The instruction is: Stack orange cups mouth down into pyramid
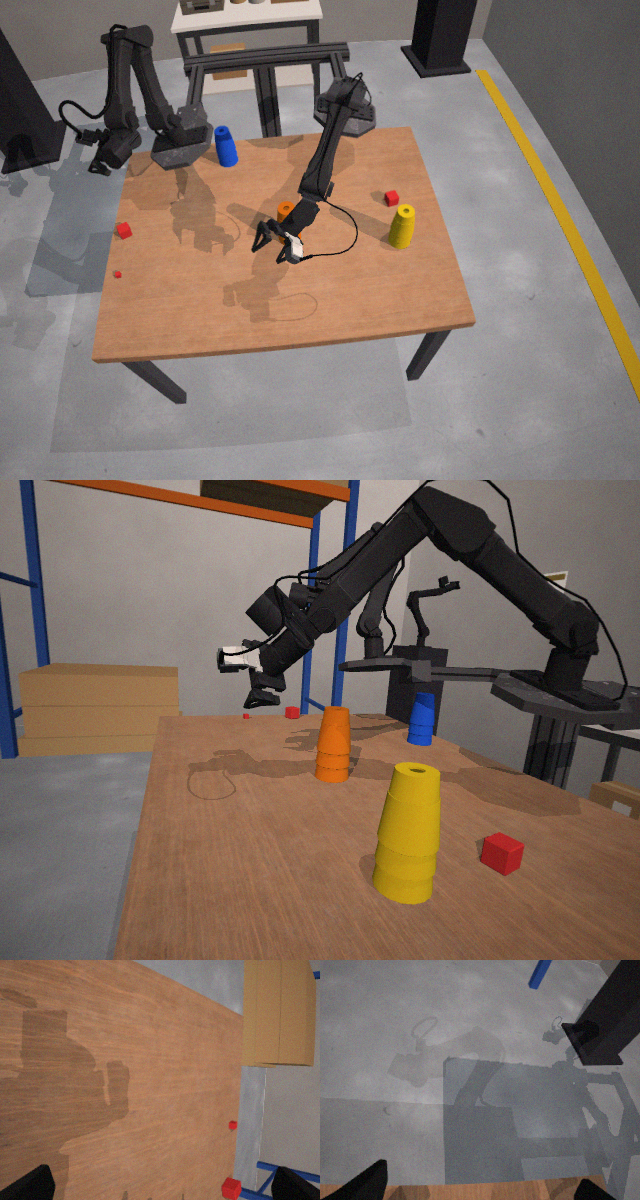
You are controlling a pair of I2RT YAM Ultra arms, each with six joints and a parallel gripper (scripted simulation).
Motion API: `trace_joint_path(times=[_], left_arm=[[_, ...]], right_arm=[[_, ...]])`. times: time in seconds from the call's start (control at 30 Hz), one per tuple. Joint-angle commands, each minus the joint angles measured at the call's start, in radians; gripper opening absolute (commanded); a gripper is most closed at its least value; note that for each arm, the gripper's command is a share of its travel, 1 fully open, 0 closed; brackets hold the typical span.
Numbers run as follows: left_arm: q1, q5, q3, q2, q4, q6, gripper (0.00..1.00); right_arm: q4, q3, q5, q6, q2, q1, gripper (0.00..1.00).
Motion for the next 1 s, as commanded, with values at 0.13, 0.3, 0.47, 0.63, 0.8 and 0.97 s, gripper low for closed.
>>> trace_joint_path(times=[0.13,0.3,0.47,0.63,0.8,0.97], left_arm=[[-0.007,0.006,0.011,-0.019,0.000,0.004,1.00],[-0.007,0.006,0.011,-0.019,0.000,0.004,1.00],[-0.007,0.006,0.011,-0.019,0.000,0.004,1.00],[-0.003,-0.015,-0.008,-0.017,-0.013,0.029,1.00],[-0.016,-0.077,-0.099,-0.087,-0.051,0.194,1.00],[-0.044,-0.164,-0.285,-0.230,-0.094,0.350,1.00]], right_arm=[[0.000,0.013,0.020,0.002,-0.009,0.002,1.00],[0.000,0.013,0.020,0.002,-0.009,0.002,1.00],[0.000,0.013,0.020,0.002,-0.009,0.002,1.00],[-0.015,0.002,-0.015,-0.017,-0.008,0.008,1.00],[-0.018,-0.025,-0.077,-0.112,-0.063,0.098,1.00],[-0.007,-0.064,-0.153,-0.237,-0.189,0.299,1.00]])
